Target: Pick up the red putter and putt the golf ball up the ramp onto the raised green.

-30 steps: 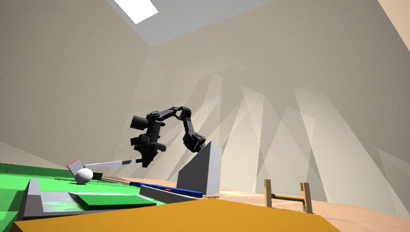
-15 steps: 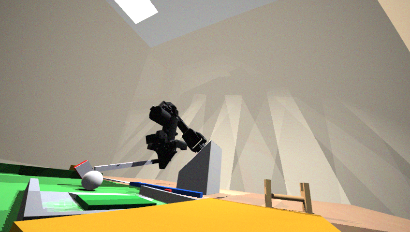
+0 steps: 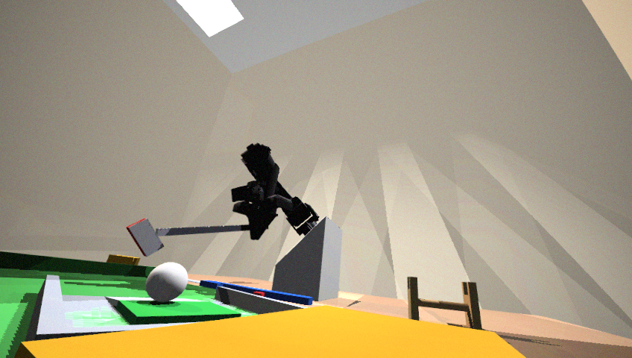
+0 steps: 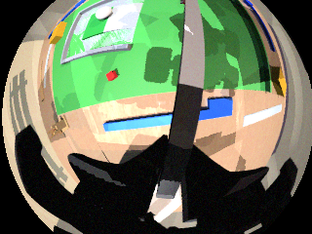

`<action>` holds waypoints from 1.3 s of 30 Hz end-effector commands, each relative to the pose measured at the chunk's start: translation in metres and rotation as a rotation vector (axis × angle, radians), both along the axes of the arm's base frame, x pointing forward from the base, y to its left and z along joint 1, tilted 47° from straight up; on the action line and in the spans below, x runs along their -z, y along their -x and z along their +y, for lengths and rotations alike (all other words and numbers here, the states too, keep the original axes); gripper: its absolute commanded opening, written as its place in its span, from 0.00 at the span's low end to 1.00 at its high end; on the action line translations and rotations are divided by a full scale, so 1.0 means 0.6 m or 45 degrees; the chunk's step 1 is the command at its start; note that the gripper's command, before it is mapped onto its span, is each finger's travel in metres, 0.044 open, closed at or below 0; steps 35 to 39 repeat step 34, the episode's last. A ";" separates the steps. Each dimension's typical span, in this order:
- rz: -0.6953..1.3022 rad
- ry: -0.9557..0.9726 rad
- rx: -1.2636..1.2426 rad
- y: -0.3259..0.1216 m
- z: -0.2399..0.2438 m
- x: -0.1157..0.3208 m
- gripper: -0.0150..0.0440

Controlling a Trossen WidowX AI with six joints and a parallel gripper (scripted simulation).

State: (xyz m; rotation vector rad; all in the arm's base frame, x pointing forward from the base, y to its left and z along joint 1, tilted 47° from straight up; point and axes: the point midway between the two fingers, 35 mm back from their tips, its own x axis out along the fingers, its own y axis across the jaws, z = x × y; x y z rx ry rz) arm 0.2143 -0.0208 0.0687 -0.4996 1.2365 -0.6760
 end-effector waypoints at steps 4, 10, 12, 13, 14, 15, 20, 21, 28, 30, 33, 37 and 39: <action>-0.002 0.000 -0.002 0.001 0.003 -0.003 0.25; -0.002 0.000 -0.002 0.001 0.003 -0.003 0.25; -0.002 0.000 -0.002 0.001 0.003 -0.003 0.25; -0.002 0.000 -0.002 0.001 0.003 -0.003 0.25; -0.002 0.000 -0.002 0.001 0.003 -0.003 0.25; -0.002 0.000 -0.002 0.001 0.003 -0.003 0.25; -0.002 0.000 -0.002 0.001 0.003 -0.003 0.25; -0.002 0.000 -0.002 0.001 0.003 -0.003 0.25; -0.002 0.000 -0.002 0.001 0.003 -0.003 0.25; -0.002 0.000 -0.002 0.001 0.003 -0.003 0.25; -0.002 0.000 -0.002 0.001 0.003 -0.003 0.25; -0.002 0.000 -0.002 0.001 0.003 -0.003 0.25; -0.002 0.000 -0.002 0.001 0.003 -0.003 0.25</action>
